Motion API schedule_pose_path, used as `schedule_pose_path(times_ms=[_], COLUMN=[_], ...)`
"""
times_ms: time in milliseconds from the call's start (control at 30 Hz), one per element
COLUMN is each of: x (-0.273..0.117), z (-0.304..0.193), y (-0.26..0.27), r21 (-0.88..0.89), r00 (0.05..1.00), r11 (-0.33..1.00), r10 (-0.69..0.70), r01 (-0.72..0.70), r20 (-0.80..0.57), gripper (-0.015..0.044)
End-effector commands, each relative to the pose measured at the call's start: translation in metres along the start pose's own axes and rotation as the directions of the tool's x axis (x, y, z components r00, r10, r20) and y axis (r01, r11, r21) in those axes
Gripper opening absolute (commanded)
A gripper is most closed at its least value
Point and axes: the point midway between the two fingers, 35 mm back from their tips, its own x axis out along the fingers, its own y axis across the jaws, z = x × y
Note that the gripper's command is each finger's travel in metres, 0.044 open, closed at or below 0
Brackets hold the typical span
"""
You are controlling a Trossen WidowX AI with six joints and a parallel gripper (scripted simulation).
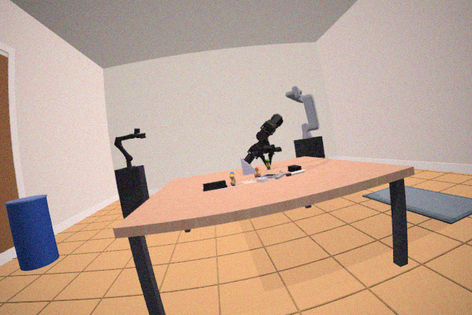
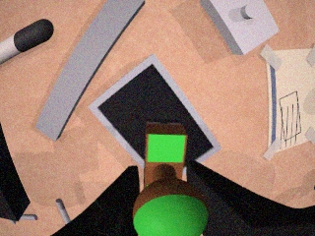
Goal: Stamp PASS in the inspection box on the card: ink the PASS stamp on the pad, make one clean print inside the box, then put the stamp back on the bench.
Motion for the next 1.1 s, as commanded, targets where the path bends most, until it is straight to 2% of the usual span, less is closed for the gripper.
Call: schedule_pose_path(times_ms=[0,333,1067], x=[-0.009,-0.019,-0.023], z=[0.001,0.001,-0.003], y=[-0.001,-0.004,-0.127], r21=[-0.006,-0.018,-0.418], r00=[1.0,1.0,1.0], r11=[1.0,1.0,0.909], r10=[-0.006,-0.006,-0.014], r01=[0.006,0.006,0.01], r20=[0.003,0.003,-0.005], gripper=[0.0,0.0,0.0])
